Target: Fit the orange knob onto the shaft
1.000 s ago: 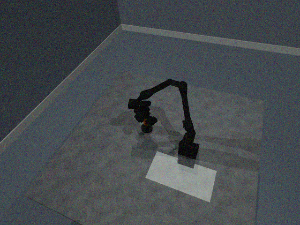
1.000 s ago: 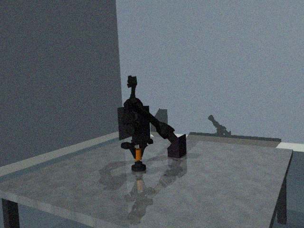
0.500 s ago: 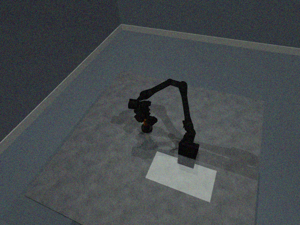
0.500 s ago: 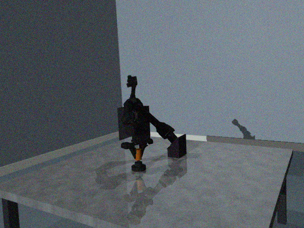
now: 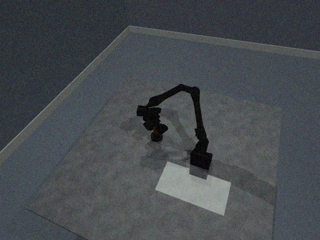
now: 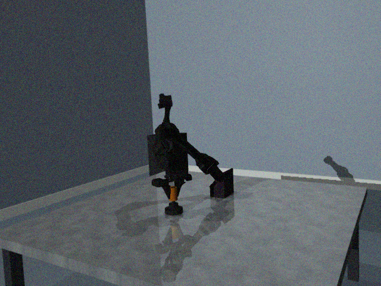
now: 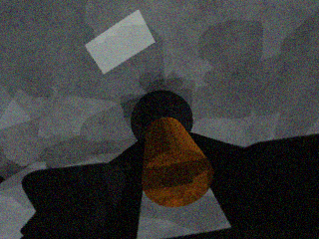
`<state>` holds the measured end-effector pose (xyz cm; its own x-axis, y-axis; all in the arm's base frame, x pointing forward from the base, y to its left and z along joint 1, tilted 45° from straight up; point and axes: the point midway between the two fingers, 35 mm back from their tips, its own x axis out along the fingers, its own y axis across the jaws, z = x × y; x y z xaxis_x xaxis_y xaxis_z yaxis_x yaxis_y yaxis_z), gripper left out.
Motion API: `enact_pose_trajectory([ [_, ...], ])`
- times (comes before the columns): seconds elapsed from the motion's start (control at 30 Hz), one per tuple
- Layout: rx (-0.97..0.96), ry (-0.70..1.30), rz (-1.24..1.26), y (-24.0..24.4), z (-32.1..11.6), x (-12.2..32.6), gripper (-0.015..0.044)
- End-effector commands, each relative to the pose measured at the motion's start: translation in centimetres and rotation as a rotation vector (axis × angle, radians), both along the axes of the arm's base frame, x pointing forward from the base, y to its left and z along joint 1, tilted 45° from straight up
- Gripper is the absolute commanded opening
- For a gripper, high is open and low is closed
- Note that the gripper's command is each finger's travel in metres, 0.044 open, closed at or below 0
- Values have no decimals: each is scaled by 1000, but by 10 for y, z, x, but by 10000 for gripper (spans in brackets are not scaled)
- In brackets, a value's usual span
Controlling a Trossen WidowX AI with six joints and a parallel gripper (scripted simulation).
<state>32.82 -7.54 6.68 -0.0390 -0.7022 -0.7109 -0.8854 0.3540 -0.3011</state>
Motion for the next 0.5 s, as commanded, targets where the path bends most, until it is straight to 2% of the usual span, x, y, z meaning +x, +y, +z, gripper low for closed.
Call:
enact_pose_trajectory([
  [0.0, -2, -1, 4, 0, 0, 1, 0],
  [0.47, -2, -1, 4, 4, 5, 2, 0],
])
